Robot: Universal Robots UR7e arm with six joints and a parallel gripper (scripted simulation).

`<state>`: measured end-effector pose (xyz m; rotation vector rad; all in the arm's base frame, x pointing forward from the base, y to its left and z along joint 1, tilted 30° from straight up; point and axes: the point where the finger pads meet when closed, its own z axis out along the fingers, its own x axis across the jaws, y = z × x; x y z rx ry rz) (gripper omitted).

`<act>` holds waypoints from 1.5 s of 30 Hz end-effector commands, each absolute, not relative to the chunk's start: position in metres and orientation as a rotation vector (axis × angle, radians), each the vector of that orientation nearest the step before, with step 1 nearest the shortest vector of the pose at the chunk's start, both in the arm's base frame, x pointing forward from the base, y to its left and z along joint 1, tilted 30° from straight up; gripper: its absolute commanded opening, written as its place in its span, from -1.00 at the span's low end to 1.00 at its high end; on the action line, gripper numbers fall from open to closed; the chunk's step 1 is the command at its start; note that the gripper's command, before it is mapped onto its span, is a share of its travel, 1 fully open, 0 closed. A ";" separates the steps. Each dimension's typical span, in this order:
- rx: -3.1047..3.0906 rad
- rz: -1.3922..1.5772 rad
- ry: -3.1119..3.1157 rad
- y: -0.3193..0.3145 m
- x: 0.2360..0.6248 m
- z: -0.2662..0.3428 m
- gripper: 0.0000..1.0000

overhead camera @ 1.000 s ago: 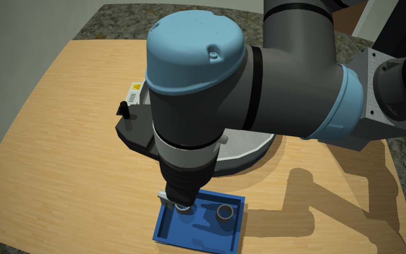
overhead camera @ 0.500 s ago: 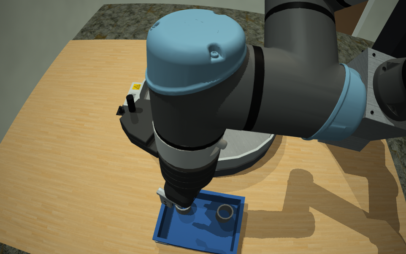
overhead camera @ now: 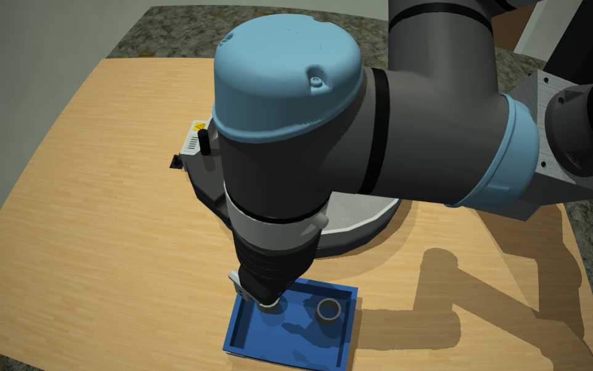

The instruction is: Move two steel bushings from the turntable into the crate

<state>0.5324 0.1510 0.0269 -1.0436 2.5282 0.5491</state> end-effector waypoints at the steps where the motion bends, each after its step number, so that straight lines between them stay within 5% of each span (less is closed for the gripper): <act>1: -0.882 0.578 2.609 0.151 0.531 0.029 1.00; 45: -0.215 0.710 2.844 0.150 0.516 0.029 1.00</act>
